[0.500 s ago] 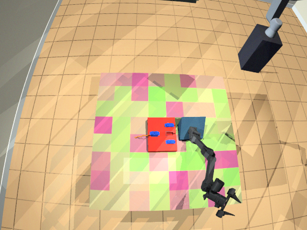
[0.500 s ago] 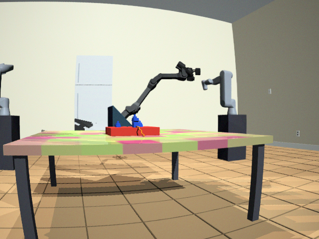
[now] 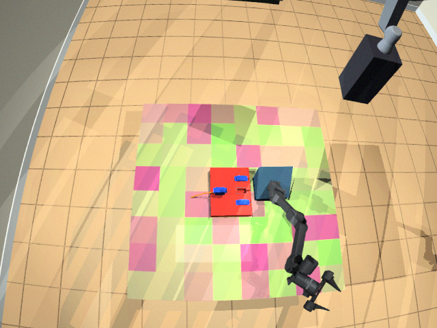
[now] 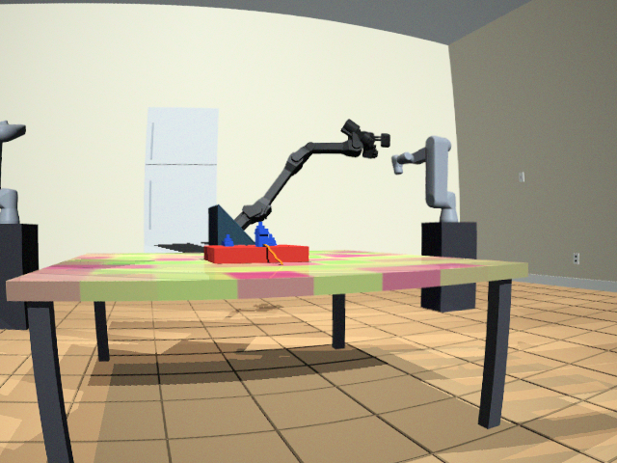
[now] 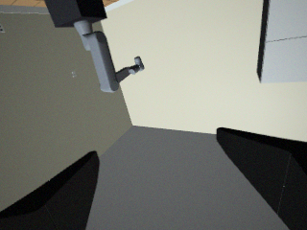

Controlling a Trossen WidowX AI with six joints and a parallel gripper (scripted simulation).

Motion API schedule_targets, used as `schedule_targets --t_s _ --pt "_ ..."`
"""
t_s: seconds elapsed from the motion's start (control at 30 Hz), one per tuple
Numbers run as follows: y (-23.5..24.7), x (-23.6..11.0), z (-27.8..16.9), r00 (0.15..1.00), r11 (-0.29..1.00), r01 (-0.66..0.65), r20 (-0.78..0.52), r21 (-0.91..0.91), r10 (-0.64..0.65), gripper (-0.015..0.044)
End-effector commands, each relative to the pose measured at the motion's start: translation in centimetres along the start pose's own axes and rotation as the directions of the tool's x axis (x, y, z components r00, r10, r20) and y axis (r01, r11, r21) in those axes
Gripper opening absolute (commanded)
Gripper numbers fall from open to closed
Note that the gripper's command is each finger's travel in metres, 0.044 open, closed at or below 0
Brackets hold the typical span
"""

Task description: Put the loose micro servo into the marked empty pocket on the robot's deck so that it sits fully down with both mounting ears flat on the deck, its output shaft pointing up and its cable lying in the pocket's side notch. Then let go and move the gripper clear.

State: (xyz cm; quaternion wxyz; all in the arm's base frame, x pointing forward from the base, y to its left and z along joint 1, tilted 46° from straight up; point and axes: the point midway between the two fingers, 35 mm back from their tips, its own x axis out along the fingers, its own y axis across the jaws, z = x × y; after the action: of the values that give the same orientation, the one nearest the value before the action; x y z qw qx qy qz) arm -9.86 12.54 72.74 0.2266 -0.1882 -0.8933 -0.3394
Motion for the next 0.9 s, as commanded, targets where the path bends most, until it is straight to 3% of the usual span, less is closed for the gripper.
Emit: schedule_targets --t_s 0.0,0.87 --pt "1.8 -0.5 1.1 0.998 0.997 -0.058 0.019 0.056 0.057 0.0440" --pt "9.2 -4.7 5.0 0.941 0.912 -0.338 0.089 0.233 0.327 0.0440"
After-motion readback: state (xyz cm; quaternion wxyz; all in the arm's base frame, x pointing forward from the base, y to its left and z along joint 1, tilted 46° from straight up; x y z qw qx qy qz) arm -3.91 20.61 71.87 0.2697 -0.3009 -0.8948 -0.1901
